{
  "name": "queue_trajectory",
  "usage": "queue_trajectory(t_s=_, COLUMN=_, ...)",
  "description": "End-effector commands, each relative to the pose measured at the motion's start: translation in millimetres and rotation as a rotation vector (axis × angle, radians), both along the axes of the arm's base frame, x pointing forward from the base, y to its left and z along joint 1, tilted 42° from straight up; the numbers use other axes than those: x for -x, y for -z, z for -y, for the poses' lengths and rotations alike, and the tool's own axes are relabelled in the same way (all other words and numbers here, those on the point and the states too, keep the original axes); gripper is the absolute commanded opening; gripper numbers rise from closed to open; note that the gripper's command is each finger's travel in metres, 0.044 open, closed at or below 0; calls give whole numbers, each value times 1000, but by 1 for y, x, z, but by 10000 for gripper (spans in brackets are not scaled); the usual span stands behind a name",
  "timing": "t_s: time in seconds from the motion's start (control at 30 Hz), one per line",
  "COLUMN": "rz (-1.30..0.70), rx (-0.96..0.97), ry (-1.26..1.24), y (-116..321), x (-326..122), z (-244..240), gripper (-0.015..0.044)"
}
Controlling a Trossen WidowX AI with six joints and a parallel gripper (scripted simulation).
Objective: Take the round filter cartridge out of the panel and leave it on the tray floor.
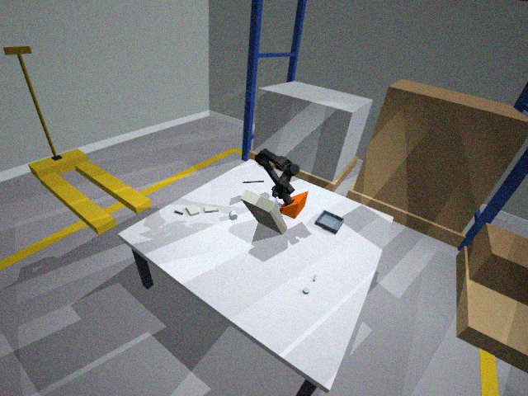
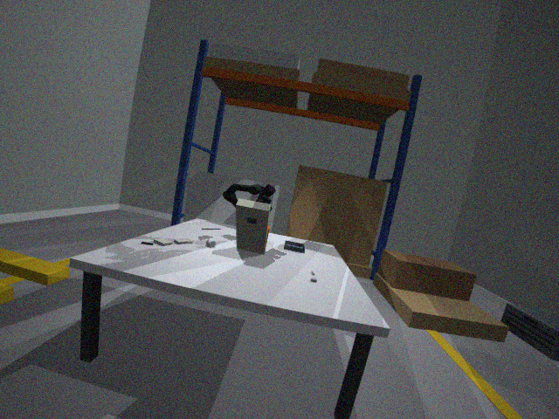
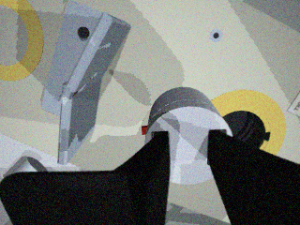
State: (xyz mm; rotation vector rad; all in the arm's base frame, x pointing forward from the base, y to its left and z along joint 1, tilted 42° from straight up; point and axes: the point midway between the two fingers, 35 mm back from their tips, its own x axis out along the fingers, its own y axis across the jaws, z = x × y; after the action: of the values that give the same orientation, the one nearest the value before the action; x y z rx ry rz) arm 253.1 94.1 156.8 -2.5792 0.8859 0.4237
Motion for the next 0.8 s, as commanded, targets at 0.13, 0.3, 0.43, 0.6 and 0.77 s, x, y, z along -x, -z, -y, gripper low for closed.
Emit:
queue_trajectory(t_s=0.13, rz=15, rx=-5, ry=0, y=14, x=13, z=12, gripper=0)
queue_trajectory(t_s=0.3, rz=-1, rx=2, ry=0, y=11, x=9, z=9, gripper=107)
queue_trajectory(t_s=0.43, rz=-1, rx=2, ry=0, y=11, x=9, z=9, gripper=107)
queue_trajectory(t_s=0.6, rz=2, rx=0, ry=0, y=12, x=10, z=10, gripper=107)
queue_trajectory(t_s=0.77, rz=15, rx=-6, ry=0, y=3, x=4, z=4, gripper=107)
